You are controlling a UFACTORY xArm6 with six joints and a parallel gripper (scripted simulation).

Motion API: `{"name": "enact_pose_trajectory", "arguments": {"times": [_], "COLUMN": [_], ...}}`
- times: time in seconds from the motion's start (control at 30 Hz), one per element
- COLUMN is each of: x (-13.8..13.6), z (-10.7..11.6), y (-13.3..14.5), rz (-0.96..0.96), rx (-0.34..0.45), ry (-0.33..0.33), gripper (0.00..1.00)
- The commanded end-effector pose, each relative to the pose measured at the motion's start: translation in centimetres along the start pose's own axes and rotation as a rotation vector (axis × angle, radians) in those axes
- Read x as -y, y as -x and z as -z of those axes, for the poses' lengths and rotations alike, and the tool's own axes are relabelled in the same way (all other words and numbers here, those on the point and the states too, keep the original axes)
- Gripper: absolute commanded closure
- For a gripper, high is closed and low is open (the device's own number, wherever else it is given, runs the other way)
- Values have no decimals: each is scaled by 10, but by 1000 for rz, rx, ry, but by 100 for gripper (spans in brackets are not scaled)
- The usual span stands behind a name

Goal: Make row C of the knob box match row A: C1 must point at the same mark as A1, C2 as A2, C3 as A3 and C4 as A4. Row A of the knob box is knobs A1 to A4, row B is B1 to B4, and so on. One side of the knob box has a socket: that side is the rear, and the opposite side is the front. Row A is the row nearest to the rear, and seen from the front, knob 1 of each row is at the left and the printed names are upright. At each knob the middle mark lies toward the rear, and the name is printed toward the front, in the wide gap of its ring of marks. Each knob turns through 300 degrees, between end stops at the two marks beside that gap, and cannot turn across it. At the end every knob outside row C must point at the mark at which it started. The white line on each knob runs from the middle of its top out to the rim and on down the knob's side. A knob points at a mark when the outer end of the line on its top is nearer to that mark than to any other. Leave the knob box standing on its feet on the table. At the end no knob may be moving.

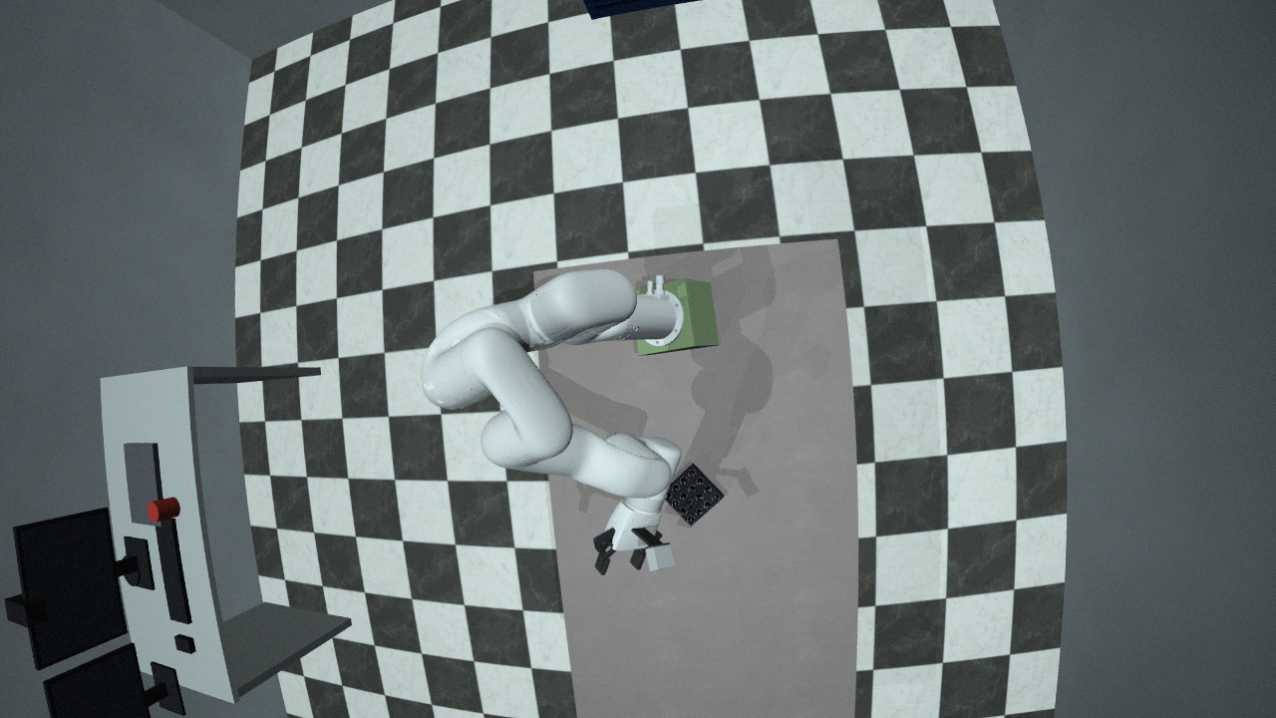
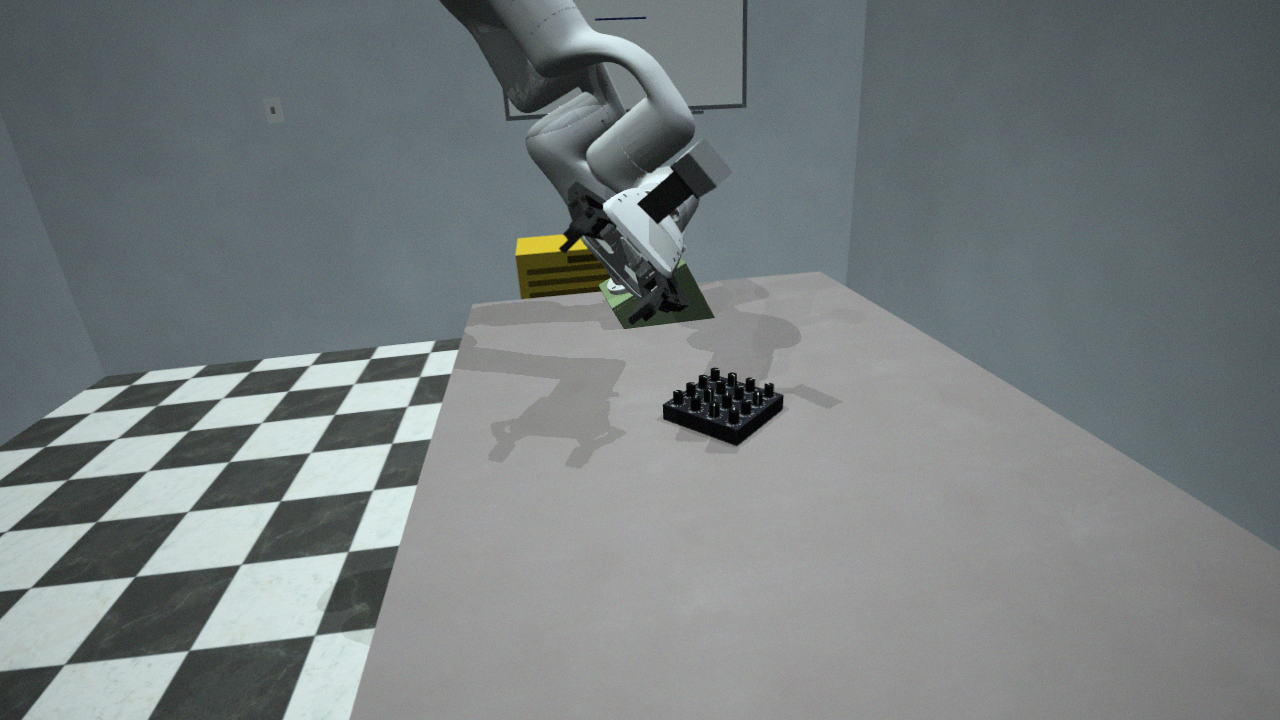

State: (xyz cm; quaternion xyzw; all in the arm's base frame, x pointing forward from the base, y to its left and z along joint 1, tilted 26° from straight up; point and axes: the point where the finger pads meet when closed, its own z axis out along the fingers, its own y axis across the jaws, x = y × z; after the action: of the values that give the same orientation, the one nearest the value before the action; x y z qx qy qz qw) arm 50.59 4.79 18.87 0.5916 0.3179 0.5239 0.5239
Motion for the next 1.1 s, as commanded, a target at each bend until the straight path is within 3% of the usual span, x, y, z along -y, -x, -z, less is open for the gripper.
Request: {"name": "enact_pose_trajectory", "arguments": {"times": [0.0,0.67,0.77,0.9,1.07], "x": [-1,-1,5,21,32], "z": [-1,0,4,17,26], "y": [-1,-2,0,3,4], "rz": [-2,-1,6,24,36], "rx": [-1,6,34,114,166], "ry": [2,-6,-45,-165,-245], "gripper": [0,0,0,0,0]}}
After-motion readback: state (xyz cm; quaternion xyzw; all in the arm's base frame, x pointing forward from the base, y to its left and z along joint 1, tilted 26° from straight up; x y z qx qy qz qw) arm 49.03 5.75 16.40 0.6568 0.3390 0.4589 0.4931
